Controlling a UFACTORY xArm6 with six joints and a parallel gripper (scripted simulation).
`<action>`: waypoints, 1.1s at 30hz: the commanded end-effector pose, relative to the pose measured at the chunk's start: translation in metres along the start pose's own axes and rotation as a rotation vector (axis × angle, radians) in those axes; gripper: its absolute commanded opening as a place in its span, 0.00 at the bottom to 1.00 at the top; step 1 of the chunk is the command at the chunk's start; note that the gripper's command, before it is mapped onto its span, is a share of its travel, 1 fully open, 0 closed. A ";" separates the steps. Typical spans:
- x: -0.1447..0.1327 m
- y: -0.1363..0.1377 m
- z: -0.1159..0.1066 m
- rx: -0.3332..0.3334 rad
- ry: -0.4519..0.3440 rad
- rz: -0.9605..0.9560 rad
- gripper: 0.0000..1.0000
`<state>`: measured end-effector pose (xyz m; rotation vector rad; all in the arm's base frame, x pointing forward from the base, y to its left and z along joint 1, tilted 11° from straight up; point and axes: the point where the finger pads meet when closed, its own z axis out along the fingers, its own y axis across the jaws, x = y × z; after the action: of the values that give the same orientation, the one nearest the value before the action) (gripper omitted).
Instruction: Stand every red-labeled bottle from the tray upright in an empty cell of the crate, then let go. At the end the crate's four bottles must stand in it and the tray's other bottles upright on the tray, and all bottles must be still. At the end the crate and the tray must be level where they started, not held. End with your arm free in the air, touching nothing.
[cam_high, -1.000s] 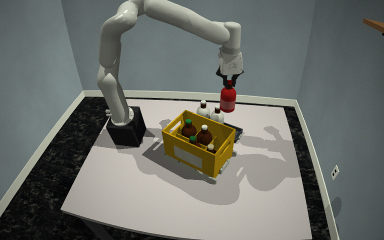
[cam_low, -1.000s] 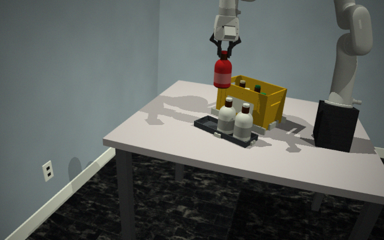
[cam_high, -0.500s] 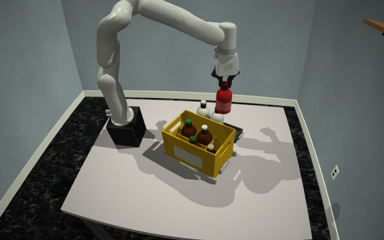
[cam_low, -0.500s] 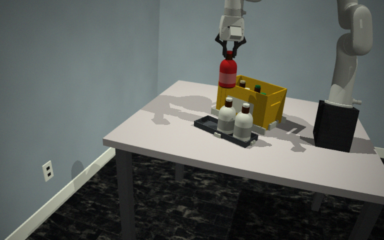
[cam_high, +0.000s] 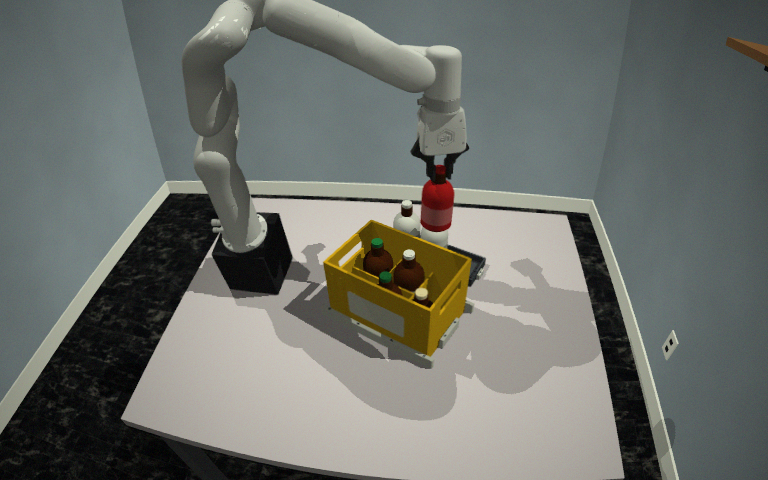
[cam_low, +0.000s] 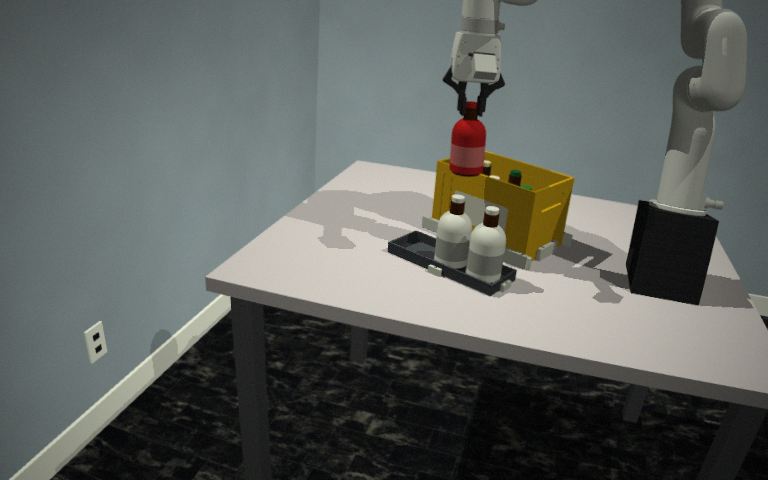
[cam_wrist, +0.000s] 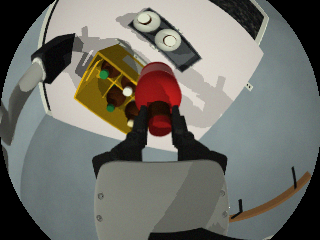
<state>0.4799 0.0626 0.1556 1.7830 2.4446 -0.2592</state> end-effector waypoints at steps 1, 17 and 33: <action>-0.002 -0.004 -0.002 -0.006 0.000 0.000 0.00; -0.011 -0.042 -0.002 -0.006 0.000 0.000 0.00; -0.021 -0.082 -0.002 -0.006 0.000 0.000 0.00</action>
<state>0.4150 0.0237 0.1642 1.7830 2.4446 -0.2587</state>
